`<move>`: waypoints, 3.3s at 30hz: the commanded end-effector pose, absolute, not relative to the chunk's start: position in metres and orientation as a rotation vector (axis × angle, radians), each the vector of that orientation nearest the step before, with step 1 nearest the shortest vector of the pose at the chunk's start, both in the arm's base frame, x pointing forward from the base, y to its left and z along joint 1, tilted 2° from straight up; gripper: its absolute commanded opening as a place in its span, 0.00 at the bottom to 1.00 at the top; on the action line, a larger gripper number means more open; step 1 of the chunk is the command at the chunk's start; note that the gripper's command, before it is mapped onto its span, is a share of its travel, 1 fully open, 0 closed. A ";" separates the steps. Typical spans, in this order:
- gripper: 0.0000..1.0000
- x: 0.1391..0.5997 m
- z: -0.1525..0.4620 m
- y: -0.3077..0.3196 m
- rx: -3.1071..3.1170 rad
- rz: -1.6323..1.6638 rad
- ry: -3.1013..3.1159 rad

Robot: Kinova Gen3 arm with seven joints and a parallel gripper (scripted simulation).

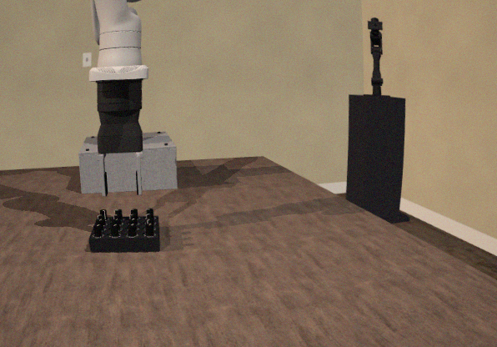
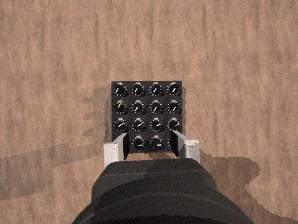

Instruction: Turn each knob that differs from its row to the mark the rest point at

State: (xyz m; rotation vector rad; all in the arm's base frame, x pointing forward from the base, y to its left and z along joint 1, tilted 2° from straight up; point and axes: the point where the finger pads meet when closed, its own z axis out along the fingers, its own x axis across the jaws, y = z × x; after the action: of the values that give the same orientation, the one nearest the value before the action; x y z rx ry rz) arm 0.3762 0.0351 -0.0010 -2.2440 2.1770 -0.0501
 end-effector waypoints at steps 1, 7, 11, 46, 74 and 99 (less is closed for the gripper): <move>1.00 0.376 0.000 0.035 -2.243 -0.052 2.176; 1.00 0.375 -0.001 0.035 -2.243 -0.052 2.176; 1.00 0.370 -0.001 0.035 -2.243 -0.052 2.176; 1.00 0.324 -0.002 0.036 -2.243 -0.051 2.176; 1.00 0.323 -0.002 0.036 -2.243 -0.051 2.176; 1.00 0.323 -0.002 0.036 -2.243 -0.051 2.176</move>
State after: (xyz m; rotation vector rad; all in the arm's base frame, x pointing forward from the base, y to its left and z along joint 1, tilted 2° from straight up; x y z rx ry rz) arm 0.3230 0.0355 -0.0027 -2.2440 2.1770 -0.0500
